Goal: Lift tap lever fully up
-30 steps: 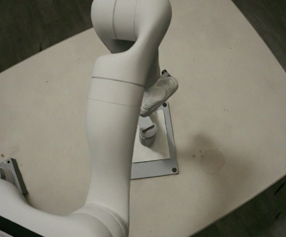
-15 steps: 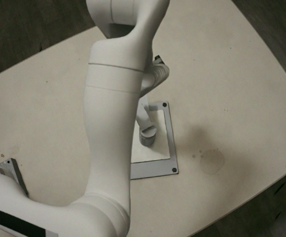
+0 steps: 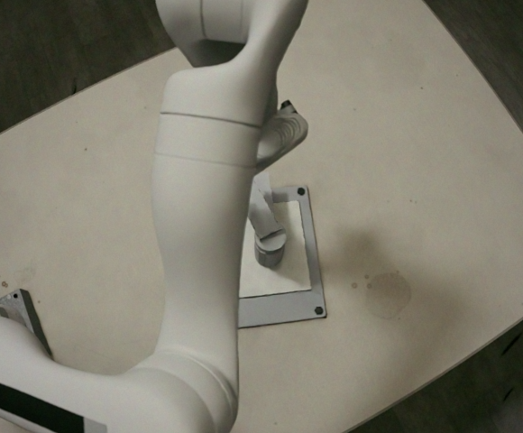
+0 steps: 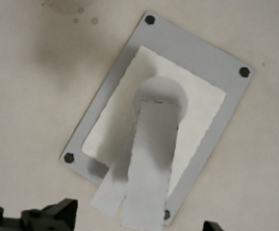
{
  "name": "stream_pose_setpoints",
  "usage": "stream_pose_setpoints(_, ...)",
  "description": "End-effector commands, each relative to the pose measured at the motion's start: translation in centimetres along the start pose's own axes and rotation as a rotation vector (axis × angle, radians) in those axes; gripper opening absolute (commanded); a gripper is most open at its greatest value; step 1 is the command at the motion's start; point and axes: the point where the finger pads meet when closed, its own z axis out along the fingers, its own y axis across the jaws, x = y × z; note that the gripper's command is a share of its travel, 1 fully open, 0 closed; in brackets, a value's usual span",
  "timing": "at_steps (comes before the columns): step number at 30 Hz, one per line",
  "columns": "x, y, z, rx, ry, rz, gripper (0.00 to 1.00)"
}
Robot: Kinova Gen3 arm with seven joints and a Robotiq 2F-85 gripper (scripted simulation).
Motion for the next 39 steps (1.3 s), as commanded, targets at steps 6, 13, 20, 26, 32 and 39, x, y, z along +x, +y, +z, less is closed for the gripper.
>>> stream_pose_setpoints(6, -0.33, 0.01, -0.22, 0.001, -0.005, 0.004, 0.1)
stream_pose_setpoints(13, -0.33, 0.01, -0.22, 0.001, -0.005, 0.004, 0.1)
stream_pose_setpoints(20, -0.33, 0.01, -0.22, 0.001, -0.005, 0.004, 0.1)
stream_pose_setpoints(26, -0.33, 0.01, -0.22, 0.001, -0.005, 0.004, 0.1)
stream_pose_setpoints(32, -0.33, 0.01, -0.22, 0.001, -0.005, 0.004, 0.1)
stream_pose_setpoints(39, -0.33, 0.01, -0.22, 0.001, -0.005, 0.004, 0.75)
